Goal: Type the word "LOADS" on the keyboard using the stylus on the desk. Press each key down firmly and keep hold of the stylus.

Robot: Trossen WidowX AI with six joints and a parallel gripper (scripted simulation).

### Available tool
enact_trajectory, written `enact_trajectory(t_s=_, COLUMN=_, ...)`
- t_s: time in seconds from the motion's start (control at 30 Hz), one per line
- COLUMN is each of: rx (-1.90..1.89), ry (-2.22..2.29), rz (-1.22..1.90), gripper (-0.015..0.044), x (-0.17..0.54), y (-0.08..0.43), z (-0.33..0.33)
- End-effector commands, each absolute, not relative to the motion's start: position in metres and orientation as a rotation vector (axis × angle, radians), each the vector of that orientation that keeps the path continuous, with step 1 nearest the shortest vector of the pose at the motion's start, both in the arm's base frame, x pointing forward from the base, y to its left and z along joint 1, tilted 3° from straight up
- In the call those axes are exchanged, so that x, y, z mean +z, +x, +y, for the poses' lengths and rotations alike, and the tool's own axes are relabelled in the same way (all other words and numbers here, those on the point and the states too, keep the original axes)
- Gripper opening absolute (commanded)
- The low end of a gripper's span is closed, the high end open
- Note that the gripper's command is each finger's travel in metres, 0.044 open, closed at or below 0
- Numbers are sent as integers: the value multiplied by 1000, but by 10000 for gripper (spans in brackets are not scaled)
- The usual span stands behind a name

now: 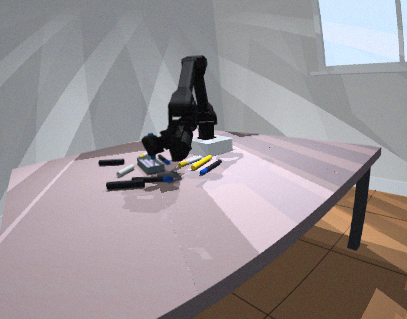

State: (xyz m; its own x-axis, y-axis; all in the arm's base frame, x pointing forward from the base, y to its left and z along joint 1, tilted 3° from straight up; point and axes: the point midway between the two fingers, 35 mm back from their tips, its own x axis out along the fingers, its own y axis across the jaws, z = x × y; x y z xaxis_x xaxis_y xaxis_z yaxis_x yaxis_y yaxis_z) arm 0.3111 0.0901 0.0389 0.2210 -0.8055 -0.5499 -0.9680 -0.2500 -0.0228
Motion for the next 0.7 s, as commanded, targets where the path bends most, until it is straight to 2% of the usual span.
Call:
enact_trajectory(t_s=0.0, rx=621, ry=-2134, rz=1647, gripper=81, x=36, y=311, z=90)
enact_trajectory(t_s=0.67, rx=621, ry=-2134, rz=1647, gripper=81, x=32, y=311, z=91)
